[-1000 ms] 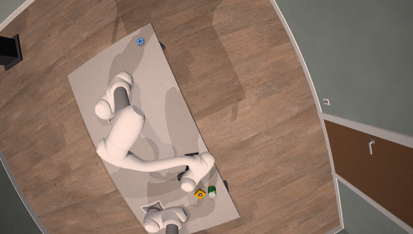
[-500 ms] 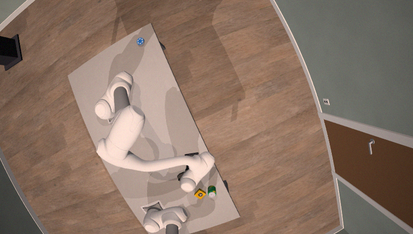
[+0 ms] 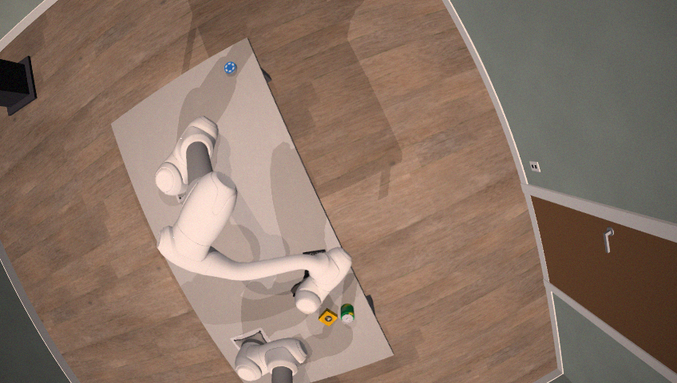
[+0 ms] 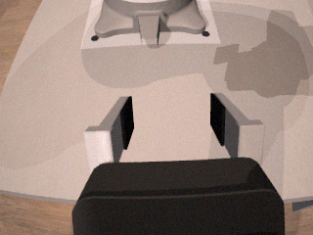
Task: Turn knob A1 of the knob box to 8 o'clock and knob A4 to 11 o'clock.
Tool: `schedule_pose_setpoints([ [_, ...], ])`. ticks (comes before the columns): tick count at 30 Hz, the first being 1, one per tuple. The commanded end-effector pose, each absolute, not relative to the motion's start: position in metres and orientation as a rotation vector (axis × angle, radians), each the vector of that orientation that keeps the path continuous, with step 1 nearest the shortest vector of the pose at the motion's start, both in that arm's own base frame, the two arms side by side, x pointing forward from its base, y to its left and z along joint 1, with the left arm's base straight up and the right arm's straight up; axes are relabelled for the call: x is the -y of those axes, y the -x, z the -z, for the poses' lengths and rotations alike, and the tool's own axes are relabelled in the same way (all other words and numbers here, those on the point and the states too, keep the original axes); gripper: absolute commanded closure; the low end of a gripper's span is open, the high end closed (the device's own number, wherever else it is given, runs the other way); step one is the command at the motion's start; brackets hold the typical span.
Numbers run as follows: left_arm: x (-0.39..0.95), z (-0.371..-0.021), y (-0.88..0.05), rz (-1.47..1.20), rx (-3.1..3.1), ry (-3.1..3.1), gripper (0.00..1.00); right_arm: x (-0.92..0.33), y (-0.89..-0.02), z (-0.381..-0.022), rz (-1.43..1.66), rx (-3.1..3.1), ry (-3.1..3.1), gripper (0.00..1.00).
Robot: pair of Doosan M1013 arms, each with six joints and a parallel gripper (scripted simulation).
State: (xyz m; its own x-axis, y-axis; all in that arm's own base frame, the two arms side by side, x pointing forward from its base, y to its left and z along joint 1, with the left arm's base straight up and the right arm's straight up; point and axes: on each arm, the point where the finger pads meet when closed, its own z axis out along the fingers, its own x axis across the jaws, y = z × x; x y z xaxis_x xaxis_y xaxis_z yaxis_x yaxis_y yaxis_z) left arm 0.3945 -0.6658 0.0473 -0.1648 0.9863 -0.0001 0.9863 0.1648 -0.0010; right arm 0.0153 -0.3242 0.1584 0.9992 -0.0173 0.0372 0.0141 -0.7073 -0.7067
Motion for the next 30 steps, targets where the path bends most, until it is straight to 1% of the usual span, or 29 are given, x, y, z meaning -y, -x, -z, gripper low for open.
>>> schedule_pose_setpoints([
  [1, 0.6662, -0.0485, -0.3949, -0.001, 2.423, 2.002, 0.7, 0.3245, -0.0154, -0.1588, 0.053, -0.002, 2.357, 0.0],
  [17, 0.6662, -0.0485, -0.3949, -0.001, 2.719, 1.576, 0.7, 0.3245, -0.0154, -0.1588, 0.053, -0.002, 2.357, 0.0],
  [30, 0.6662, -0.0485, -0.3949, -0.001, 2.944, 1.101, 0.7, 0.3245, -0.0154, -0.1588, 0.053, -0.002, 2.357, 0.0],
])
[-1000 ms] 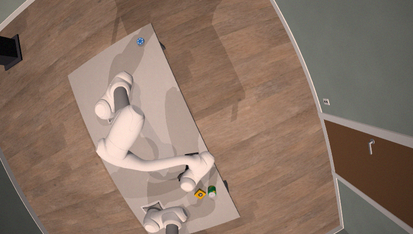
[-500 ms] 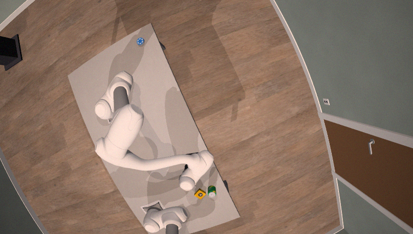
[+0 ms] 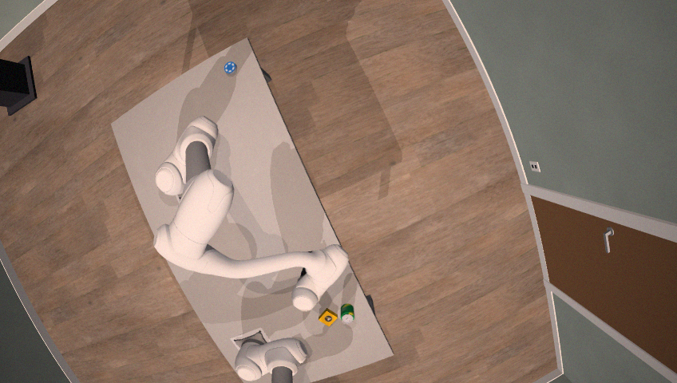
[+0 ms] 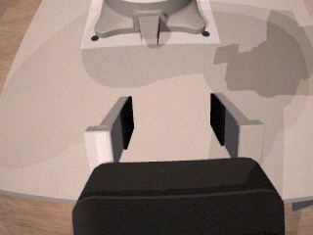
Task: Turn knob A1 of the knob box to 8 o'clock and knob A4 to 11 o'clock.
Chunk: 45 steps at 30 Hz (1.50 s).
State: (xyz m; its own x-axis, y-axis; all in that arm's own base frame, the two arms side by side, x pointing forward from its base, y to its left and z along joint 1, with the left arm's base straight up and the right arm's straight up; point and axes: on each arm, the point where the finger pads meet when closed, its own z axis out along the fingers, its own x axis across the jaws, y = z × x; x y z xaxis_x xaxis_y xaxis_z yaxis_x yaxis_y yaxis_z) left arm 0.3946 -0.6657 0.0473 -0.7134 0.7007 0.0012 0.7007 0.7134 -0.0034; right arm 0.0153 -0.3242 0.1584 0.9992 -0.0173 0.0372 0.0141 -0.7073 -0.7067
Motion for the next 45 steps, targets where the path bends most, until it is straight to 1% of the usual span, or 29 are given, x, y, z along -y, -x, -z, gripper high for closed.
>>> schedule_pose_setpoints([
  [1, 0.6662, -0.0485, -0.3949, -0.001, 2.956, 1.068, 0.7, 0.3245, -0.0154, -0.1588, 0.053, -0.002, 2.357, 0.0],
  [16, 0.6662, -0.0485, -0.3949, -0.001, 3.043, 0.786, 0.7, 0.3245, -0.0154, -0.1588, 0.053, -0.002, 2.357, 0.0],
  [32, 0.6662, -0.0485, -0.3949, -0.002, 3.054, 0.742, 0.7, 0.3245, -0.0154, -0.1588, 0.053, -0.002, 2.357, 0.0],
  [33, 0.6662, -0.0485, -0.3949, -0.002, 3.054, 0.742, 0.54, 0.3245, -0.0154, -0.1588, 0.053, -0.002, 2.357, 0.0],
  [45, 0.6662, -0.0485, -0.3949, -0.002, 3.054, 0.742, 0.54, 0.3245, -0.0154, -0.1588, 0.053, -0.002, 2.357, 0.0],
])
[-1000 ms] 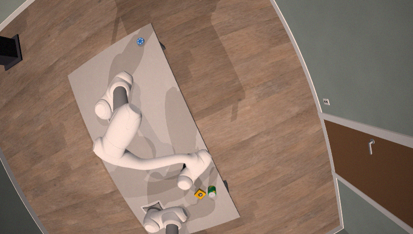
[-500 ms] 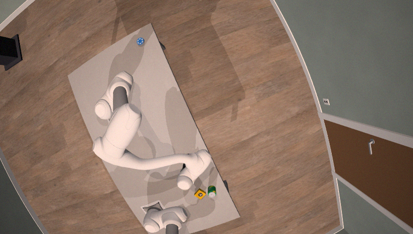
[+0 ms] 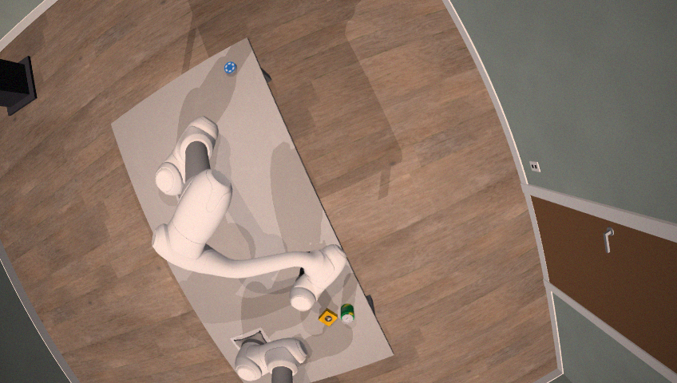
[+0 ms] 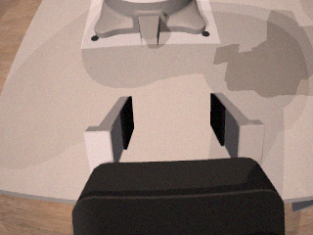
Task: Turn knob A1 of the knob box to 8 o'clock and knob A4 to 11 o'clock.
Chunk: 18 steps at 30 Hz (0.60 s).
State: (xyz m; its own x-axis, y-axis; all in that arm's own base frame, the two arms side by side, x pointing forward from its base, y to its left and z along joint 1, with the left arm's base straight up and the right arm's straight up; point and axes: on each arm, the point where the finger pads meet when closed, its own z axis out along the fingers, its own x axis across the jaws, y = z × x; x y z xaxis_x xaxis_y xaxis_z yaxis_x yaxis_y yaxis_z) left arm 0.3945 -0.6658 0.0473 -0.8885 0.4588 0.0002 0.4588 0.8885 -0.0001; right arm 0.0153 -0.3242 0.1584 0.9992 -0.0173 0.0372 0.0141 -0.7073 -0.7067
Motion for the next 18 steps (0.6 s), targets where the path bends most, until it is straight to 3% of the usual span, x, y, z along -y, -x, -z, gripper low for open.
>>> schedule_pose_setpoints([
  [1, 0.666, -0.048, -0.395, -0.002, 3.054, 0.742, 0.54, 0.324, -0.015, -0.159, 0.053, -0.002, 2.357, 0.0],
  [10, 0.666, -0.053, -0.395, -0.002, 3.054, 0.742, 0.54, 0.324, -0.015, -0.159, 0.053, -0.002, 2.357, 0.0],
  [18, 0.666, -0.084, -0.395, -0.002, 3.054, 0.742, 0.54, 0.324, -0.015, -0.159, 0.053, -0.002, 2.357, 0.0],
])
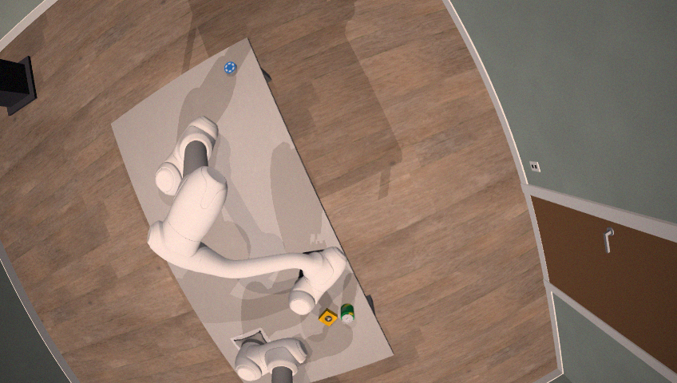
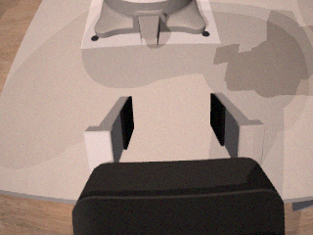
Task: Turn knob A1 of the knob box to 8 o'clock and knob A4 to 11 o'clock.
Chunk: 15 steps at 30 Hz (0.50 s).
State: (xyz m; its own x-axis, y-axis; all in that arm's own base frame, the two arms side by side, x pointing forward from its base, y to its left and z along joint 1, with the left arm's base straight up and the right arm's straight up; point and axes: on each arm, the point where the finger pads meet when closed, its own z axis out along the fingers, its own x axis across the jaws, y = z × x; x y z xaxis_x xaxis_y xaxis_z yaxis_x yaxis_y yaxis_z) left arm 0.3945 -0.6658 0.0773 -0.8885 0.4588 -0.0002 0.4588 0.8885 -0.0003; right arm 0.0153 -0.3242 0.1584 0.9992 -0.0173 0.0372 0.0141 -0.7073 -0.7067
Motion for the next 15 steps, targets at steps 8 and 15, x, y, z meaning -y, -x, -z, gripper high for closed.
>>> schedule_pose_setpoints([
  [8, 0.6661, -0.0865, -0.3948, 0.002, -3.052, -0.741, 0.54, 0.3245, -0.0154, -0.1588, 0.053, -0.002, 2.357, 0.0],
  [15, 0.663, -0.0881, -0.3967, 0.002, -3.094, -0.536, 0.54, 0.3245, -0.0154, -0.1588, 0.053, -0.002, 2.357, 0.0],
])
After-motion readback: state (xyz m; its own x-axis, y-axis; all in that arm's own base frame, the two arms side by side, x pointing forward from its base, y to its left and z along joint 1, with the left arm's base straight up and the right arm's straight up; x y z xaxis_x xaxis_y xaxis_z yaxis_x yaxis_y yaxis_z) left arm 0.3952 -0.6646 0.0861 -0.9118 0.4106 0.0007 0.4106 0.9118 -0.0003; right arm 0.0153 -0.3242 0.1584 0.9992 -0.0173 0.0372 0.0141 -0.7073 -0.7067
